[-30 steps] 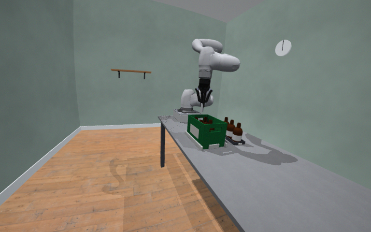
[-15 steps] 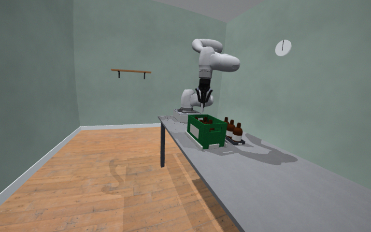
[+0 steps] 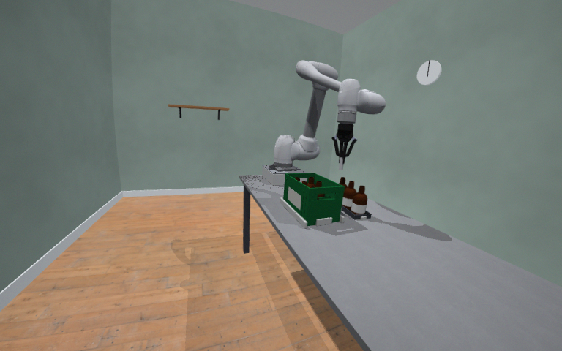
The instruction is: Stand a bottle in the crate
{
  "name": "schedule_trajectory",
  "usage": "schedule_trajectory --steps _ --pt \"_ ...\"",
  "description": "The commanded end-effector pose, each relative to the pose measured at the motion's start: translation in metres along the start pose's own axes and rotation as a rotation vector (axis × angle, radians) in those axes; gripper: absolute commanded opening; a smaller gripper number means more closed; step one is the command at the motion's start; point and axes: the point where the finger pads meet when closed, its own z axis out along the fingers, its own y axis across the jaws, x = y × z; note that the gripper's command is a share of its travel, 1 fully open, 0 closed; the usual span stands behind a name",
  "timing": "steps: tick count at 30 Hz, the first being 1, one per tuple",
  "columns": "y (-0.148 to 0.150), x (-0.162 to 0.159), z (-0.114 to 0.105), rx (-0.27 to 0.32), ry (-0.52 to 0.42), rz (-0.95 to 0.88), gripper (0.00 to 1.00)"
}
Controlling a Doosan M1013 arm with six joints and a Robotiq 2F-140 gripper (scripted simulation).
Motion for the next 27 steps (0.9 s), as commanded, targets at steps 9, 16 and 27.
schedule_trajectory --steps 9,16,27 --pt "-0.056 -0.067 0.001 -0.006 0.006 0.013 0.38" --pt "-0.056 -0.067 0.001 -0.006 0.006 0.013 0.38" --pt "-0.056 -0.067 0.001 -0.006 0.006 0.013 0.38"
